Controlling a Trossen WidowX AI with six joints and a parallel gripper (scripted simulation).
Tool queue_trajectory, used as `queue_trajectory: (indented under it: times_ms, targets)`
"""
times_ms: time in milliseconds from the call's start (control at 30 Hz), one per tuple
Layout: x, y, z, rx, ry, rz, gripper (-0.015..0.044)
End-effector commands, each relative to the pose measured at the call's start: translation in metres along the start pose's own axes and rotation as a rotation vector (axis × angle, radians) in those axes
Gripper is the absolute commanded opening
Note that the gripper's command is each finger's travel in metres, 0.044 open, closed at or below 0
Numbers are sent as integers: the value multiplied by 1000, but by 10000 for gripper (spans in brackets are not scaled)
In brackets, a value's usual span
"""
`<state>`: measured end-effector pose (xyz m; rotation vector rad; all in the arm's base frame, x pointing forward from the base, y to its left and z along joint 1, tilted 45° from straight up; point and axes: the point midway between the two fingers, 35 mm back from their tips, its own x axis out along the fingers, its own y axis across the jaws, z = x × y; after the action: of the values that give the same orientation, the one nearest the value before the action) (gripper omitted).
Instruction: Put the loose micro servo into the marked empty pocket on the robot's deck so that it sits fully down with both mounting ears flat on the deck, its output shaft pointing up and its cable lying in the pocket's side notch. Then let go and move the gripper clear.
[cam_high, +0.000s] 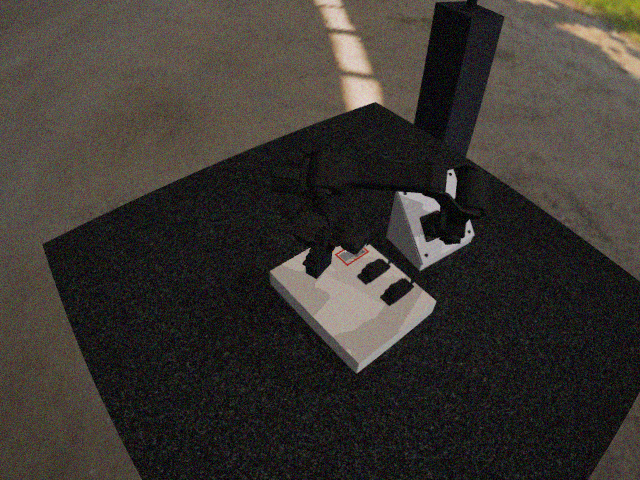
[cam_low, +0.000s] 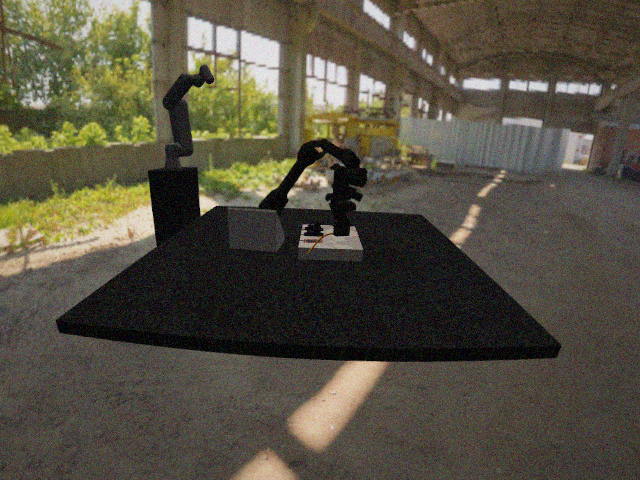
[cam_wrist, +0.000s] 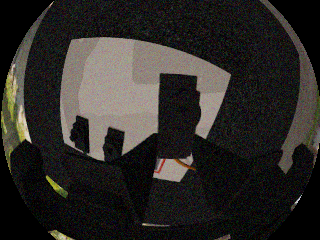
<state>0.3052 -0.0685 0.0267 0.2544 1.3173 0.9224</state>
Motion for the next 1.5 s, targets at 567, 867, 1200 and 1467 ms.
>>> queue_trajectory:
  times_ms: [567,867,1200,1467]
  targets:
    - [-1,6,-22,259,-7,1,0]
    - [-1,17,-64,261,-5,1,0]
    - [0,28,-106,274,-3,1,0]
    - [6,28,-106,274,-3,1,0]
